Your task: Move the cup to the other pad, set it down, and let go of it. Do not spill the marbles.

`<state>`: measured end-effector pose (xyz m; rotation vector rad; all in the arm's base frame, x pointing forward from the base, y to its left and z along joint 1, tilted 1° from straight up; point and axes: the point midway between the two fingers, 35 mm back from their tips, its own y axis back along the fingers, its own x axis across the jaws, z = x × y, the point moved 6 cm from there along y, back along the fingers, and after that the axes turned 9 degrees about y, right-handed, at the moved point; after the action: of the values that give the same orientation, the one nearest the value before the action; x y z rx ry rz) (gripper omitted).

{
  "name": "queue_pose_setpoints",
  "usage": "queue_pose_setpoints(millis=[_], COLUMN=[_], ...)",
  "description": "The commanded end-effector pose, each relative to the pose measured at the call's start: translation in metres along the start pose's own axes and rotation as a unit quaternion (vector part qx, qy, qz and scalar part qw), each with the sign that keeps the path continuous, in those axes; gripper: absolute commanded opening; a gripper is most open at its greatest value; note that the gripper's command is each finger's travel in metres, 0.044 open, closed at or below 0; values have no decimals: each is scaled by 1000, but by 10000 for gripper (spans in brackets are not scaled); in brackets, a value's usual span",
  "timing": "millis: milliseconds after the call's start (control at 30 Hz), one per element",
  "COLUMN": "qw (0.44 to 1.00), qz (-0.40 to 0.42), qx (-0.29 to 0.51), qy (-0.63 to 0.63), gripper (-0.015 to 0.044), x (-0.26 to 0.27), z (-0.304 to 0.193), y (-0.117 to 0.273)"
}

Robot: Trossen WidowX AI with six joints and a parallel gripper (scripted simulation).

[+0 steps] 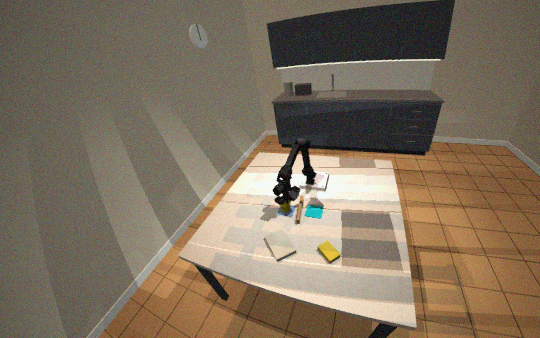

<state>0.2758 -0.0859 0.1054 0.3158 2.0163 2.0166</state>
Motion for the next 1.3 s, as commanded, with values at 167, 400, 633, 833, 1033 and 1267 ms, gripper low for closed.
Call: queue_pose_setpoints(millis=[167,400,633,833,1033,1267], qw=[1000,1000,1000,1000,1000,1000], qz=[0,1,2,4,4,4], qx=[0,-1,-1,0,0,0], qy=[0,1,1,0,0,0], gripper=[0,0,0,0,0,0], x=[-1,-1,0,2,2,2], z=[0,0,-1,-2,-2,-2], y=[11,36,59,60,60,60])
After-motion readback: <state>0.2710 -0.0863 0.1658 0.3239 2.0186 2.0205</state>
